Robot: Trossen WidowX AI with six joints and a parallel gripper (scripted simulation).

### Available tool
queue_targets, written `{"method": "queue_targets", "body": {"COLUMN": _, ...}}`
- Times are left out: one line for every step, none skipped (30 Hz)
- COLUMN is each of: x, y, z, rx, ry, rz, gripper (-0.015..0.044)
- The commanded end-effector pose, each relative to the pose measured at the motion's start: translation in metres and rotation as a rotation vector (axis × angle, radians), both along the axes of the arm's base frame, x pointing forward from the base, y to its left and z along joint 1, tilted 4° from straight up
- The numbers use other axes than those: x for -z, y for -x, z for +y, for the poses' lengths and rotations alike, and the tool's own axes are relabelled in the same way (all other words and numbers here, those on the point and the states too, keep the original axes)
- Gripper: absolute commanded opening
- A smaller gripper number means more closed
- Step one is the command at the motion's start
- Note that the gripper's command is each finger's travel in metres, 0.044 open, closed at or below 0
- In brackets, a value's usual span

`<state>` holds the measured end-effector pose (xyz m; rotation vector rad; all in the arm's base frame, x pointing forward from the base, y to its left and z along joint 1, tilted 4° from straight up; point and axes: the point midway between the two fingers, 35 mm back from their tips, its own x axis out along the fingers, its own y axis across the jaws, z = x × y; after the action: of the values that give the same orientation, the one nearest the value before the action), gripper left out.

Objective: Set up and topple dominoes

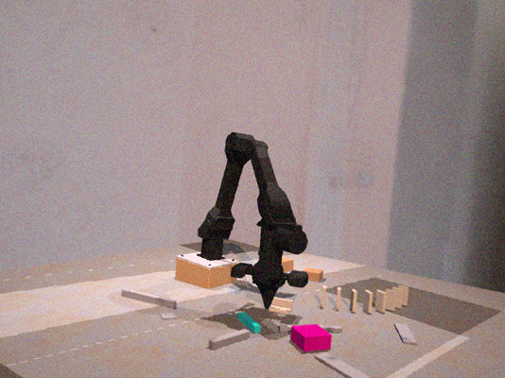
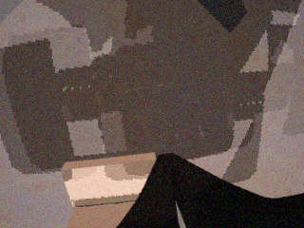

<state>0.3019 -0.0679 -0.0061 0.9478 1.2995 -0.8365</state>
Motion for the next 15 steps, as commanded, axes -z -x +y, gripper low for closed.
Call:
{"method": "queue_targets", "body": {"x": 0.002, "y": -0.005, "z": 0.002, "rx": 0.004, "ry": 0.003, "rz": 0.009, "gripper": 0.0000}}
{"method": "queue_targets", "body": {"x": 0.002, "y": -0.007, "z": 0.002, "rx": 0.004, "ry": 0.003, "rz": 0.009, "gripper": 0.0000}}
{"method": "queue_targets", "body": {"x": 0.002, "y": -0.008, "z": 0.003, "rx": 0.004, "ry": 0.003, "rz": 0.009, "gripper": 0.0000}}
{"method": "queue_targets", "body": {"x": 0.001, "y": -0.010, "z": 0.004, "rx": 0.004, "ry": 0.003, "rz": 0.009, "gripper": 0.0000}}
{"method": "queue_targets", "body": {"x": 0.001, "y": -0.012, "z": 0.004, "rx": 0.004, "ry": 0.003, "rz": 0.009, "gripper": 0.0000}}
{"method": "queue_targets", "body": {"x": 0.001, "y": -0.013, "z": 0.005, "rx": 0.004, "ry": 0.002, "rz": 0.009, "gripper": 0.0000}}
{"method": "queue_targets", "body": {"x": 0.001, "y": -0.015, "z": 0.006, "rx": 0.004, "ry": 0.002, "rz": 0.009, "gripper": 0.0000}}
{"method": "queue_targets", "body": {"x": 0.001, "y": -0.016, "z": 0.006, "rx": 0.004, "ry": 0.002, "rz": 0.008, "gripper": 0.0000}}
{"method": "queue_targets", "body": {"x": 0.000, "y": -0.018, "z": 0.007, "rx": 0.004, "ry": 0.002, "rz": 0.008, "gripper": 0.0000}}
{"method": "queue_targets", "body": {"x": 0.000, "y": -0.019, "z": 0.008, "rx": 0.004, "ry": 0.002, "rz": 0.008, "gripper": 0.0000}}
{"method": "queue_targets", "body": {"x": 0.000, "y": -0.021, "z": 0.008, "rx": 0.004, "ry": 0.002, "rz": 0.008, "gripper": 0.0000}}
{"method": "queue_targets", "body": {"x": 0.000, "y": -0.022, "z": 0.009, "rx": 0.004, "ry": 0.002, "rz": 0.008, "gripper": 0.0000}}
{"method": "queue_targets", "body": {"x": 0.000, "y": -0.024, "z": 0.010, "rx": 0.004, "ry": 0.002, "rz": 0.008, "gripper": 0.0000}}
{"method": "queue_targets", "body": {"x": -0.005, "y": -0.021, "z": 0.009, "rx": -0.001, "ry": -0.001, "rz": -0.002, "gripper": 0.0000}}
{"method": "queue_targets", "body": {"x": -0.011, "y": -0.023, "z": 0.009, "rx": -0.002, "ry": 0.000, "rz": -0.002, "gripper": 0.0000}}
